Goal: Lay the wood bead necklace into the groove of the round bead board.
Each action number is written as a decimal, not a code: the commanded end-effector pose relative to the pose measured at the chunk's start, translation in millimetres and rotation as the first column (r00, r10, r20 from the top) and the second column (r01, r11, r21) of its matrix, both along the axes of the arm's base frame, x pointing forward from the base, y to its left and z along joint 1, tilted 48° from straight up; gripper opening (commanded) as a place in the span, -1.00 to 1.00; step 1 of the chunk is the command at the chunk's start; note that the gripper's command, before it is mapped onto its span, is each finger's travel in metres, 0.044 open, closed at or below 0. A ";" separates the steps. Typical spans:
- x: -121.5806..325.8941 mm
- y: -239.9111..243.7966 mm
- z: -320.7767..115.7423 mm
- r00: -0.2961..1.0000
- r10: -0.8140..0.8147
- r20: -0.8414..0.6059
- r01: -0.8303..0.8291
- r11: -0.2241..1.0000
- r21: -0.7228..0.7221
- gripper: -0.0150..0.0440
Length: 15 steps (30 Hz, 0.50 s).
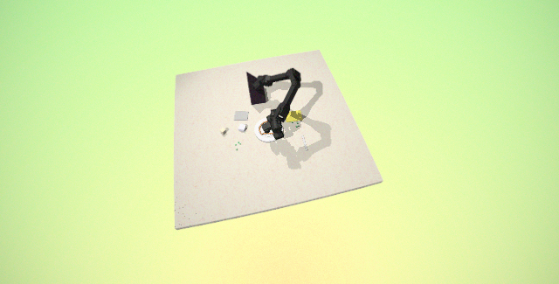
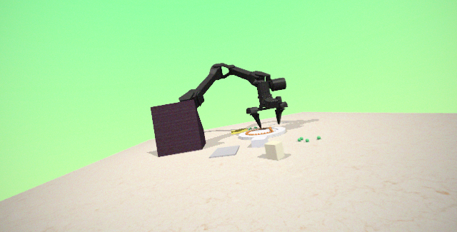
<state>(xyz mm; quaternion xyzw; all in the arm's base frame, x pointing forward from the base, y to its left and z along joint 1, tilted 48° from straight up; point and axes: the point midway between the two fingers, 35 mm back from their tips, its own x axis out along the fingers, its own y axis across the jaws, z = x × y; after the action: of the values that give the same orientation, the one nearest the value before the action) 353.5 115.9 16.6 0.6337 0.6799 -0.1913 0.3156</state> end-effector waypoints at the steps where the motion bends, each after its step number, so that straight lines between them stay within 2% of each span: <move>1: 0.1 0.0 0.8 1.000 0.003 0.004 -0.003 1.000 0.003 1.00; 5: 0.1 0.0 0.8 1.000 0.003 0.004 -0.003 1.000 0.003 1.00; 7: 0.1 -0.7 1.1 0.998 0.043 0.048 -0.044 0.999 0.002 0.82; 10: 0.0 -3.8 2.2 0.947 0.215 0.238 -0.215 0.976 -0.025 0.56; 15: -0.3 -9.3 4.1 0.703 0.477 0.528 -0.477 0.866 -0.148 0.11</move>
<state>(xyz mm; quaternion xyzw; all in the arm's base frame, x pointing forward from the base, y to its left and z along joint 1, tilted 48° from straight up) 352.9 112.7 18.0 0.5642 0.7043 -0.0631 0.4262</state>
